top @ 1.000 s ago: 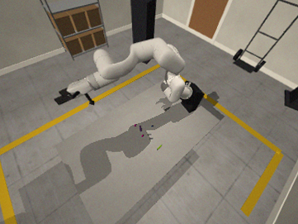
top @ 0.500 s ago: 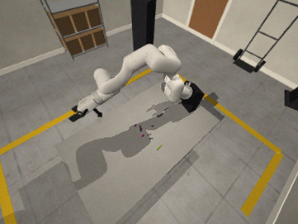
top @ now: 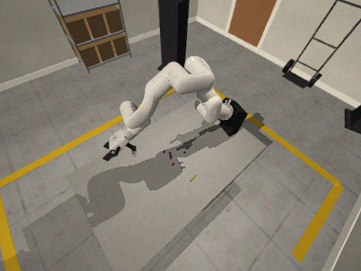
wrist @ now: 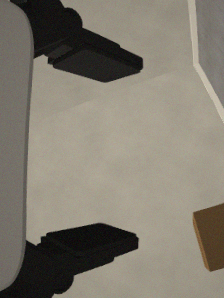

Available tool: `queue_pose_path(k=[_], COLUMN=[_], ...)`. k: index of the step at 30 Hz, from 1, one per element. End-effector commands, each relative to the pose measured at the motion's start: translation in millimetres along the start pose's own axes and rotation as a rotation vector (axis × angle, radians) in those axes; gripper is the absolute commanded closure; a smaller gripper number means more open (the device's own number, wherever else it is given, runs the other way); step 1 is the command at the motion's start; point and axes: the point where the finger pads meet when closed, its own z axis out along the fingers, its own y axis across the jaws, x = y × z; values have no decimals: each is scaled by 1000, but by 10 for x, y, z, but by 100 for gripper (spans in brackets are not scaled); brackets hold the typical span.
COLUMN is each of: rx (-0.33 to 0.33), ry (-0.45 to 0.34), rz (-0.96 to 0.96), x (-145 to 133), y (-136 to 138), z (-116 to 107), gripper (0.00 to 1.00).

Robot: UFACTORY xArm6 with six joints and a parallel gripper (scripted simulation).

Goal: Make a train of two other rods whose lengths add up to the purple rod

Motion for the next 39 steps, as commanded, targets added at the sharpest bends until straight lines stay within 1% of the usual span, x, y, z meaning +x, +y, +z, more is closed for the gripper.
queue_pose_path(k=[1, 4, 6, 7, 10, 16, 21, 23, 24, 28, 38, 39], rx=[18, 26, 26, 34, 40, 55, 66, 66, 72, 79, 96, 96], ry=[55, 95, 95, 134, 164, 249, 318, 318, 360, 406, 552, 552], rz=[-20, -33, -33, -47, -58, -91, -119, -119, -137, -158, -230, -230], x=[409, 685, 685, 956, 1160, 1728, 2186, 2186, 2450, 2737, 3593, 3593], y=[-84, -143, -143, -200, -243, -362, -458, -458, -514, -576, -776, -776], z=[86, 113, 113, 127, 127, 87, 7, 7, -58, -147, -534, -534], gripper=[0, 0, 0, 0, 0, 0, 0, 0, 0, 0, 0, 0])
